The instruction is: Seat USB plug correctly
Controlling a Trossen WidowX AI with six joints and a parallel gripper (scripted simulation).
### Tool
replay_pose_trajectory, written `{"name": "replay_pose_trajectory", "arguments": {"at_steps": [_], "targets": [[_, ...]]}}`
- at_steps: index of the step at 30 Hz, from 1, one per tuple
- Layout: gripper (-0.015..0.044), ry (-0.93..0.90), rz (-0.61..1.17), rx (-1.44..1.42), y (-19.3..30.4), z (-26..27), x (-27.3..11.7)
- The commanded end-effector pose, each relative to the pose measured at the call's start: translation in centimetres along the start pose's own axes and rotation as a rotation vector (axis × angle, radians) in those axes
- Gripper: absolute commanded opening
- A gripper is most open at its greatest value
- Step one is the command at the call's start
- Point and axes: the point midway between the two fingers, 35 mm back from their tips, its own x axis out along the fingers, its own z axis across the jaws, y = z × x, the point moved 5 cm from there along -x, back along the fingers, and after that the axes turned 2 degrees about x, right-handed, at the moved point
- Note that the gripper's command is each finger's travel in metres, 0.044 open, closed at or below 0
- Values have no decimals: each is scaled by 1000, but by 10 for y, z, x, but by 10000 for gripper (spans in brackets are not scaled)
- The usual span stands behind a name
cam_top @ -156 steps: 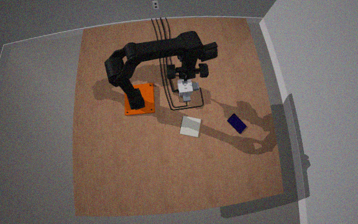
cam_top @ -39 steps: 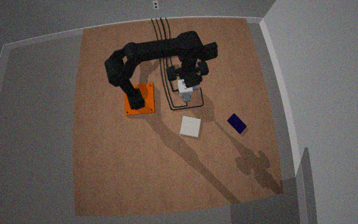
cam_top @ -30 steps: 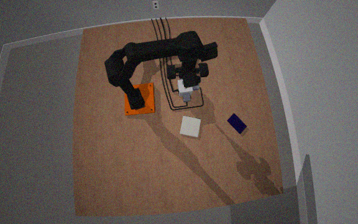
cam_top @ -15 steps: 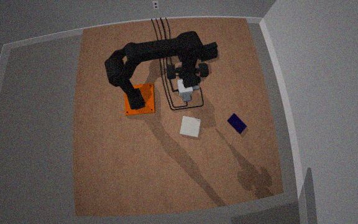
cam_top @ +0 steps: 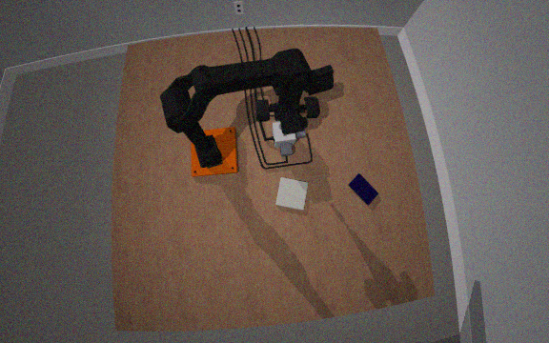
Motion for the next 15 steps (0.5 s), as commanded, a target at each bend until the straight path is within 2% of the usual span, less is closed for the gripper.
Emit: {"name": "replay_pose_trajectory", "arguments": {"at_steps": [1,15], "targets": [[0,-1,6,-6,0,-1,0],[0,-1,15,-13,0,-1,2]]}}
